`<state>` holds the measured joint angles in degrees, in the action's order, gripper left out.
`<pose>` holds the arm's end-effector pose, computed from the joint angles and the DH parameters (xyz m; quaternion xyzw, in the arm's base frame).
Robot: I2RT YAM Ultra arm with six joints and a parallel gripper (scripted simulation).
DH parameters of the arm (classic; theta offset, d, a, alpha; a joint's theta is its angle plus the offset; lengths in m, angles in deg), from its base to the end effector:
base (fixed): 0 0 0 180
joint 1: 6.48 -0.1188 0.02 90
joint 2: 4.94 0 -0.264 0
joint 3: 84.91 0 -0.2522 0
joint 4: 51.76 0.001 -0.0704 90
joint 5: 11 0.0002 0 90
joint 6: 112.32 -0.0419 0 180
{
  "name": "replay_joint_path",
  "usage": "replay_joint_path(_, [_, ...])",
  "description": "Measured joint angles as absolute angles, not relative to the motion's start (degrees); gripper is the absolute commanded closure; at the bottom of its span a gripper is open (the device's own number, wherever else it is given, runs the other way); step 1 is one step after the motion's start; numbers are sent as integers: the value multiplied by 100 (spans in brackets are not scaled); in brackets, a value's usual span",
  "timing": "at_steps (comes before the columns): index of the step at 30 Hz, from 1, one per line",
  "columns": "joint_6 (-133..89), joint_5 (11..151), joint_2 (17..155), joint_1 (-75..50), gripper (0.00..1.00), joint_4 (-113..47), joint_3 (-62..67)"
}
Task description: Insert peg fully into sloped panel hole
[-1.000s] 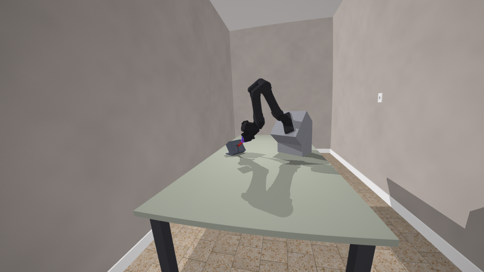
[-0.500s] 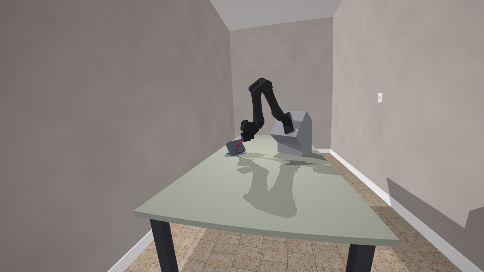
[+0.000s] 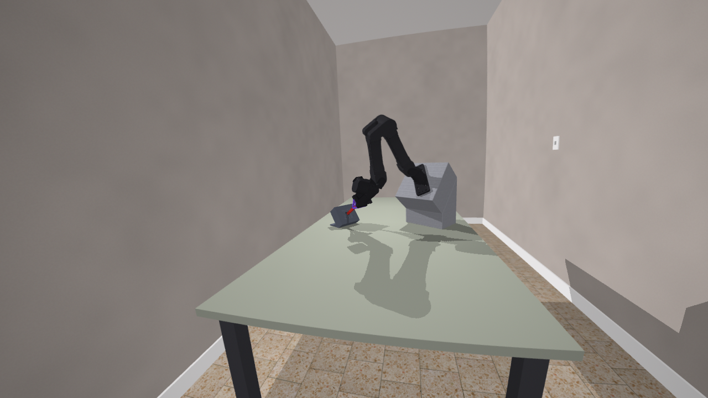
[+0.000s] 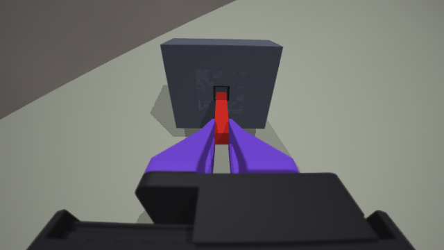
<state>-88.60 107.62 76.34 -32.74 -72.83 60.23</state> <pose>0.2332 0.0938 0.1510 0.4044 0.7242 0.2300 0.5091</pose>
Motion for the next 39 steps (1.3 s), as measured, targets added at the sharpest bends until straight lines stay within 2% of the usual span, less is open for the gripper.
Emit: replay_joint_path(39, [-8982,10996,6971,-3545,100,-7170,6442])
